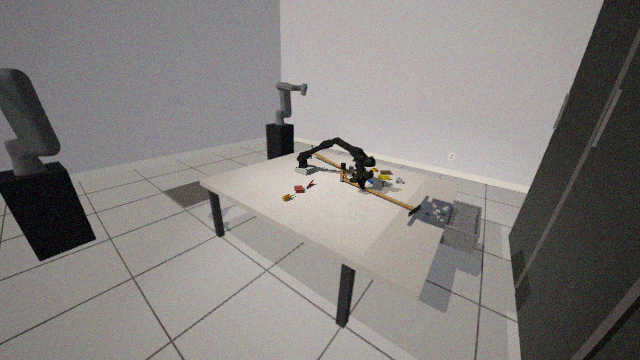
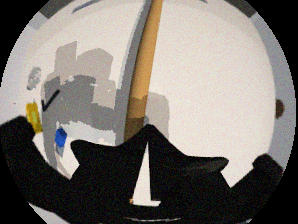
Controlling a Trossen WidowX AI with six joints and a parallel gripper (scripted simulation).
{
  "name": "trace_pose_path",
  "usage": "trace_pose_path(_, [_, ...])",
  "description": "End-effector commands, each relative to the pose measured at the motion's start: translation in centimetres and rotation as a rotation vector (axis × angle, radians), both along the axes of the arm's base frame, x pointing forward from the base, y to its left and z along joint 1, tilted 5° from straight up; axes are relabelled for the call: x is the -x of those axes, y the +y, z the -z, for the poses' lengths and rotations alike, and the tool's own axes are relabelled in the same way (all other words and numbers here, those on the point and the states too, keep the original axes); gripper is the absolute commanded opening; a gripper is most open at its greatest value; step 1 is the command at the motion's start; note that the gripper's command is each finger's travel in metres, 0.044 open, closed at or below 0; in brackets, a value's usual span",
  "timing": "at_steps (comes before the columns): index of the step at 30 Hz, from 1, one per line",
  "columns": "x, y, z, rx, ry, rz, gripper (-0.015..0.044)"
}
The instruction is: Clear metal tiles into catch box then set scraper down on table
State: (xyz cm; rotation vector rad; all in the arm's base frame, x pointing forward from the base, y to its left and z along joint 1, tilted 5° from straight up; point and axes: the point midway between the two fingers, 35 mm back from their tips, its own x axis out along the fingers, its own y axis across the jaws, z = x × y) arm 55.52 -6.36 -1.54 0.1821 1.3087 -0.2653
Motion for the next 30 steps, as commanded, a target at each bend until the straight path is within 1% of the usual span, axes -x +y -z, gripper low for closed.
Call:
trace_pose_path(1, [-0.2,1.0,0.5,-0.006,0.005,-0.008,0.0000])
trace_pose_path(8, [-0.5,1.7,0.6,-0.007,0.000,-0.008,0.0000])
trace_pose_path(9, [-0.3,0.7,-0.1,-0.001,-0.007,0.000,0.0000])
trace_pose_path(24, [-0.1,0.9,-5.6,0.003,-0.053,-0.002,0.0000])
trace_pose_path(30, [-0.1,0.9,-5.9,0.003,-0.056,-0.002,0.0000])
